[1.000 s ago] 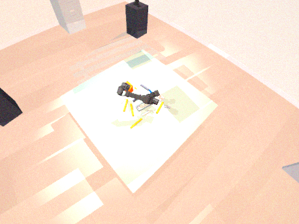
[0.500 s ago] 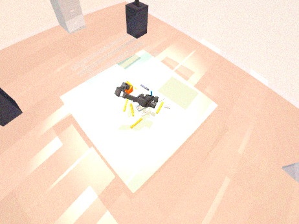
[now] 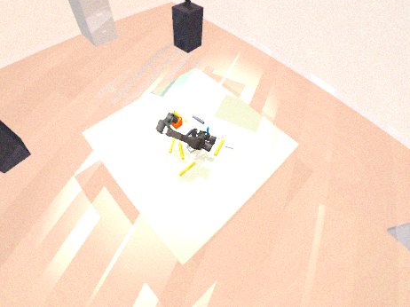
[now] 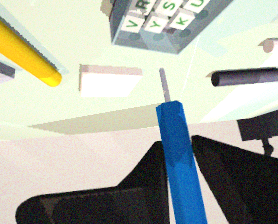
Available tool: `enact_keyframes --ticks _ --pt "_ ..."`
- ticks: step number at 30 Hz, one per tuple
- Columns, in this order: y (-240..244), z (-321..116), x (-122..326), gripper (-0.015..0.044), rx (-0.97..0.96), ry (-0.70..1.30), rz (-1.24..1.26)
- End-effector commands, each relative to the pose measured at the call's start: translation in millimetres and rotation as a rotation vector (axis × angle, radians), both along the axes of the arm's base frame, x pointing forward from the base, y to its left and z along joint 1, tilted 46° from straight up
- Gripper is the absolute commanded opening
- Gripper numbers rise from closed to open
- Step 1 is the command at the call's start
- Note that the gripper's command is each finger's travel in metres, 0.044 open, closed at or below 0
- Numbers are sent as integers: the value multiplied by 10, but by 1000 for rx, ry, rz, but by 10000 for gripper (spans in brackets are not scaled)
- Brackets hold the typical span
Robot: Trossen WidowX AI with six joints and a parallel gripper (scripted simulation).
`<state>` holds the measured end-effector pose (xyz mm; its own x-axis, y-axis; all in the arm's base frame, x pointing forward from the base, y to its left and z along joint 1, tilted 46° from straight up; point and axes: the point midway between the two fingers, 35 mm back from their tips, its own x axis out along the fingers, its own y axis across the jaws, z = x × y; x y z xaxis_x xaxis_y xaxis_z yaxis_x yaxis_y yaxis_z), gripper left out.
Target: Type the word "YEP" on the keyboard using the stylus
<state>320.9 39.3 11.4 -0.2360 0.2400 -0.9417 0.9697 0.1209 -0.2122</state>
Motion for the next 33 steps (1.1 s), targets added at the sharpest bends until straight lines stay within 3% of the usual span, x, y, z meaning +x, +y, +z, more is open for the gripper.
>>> enact_keyframes --ticks 1,17,20,33 --pt "-142 -135 -50 0 -1 10 -3" --pt "-151 -144 -52 0 -1 10 -3" --pt "-161 -152 -30 79 -1 10 -3" --pt "-198 -185 -15 81 -2 9 -3"
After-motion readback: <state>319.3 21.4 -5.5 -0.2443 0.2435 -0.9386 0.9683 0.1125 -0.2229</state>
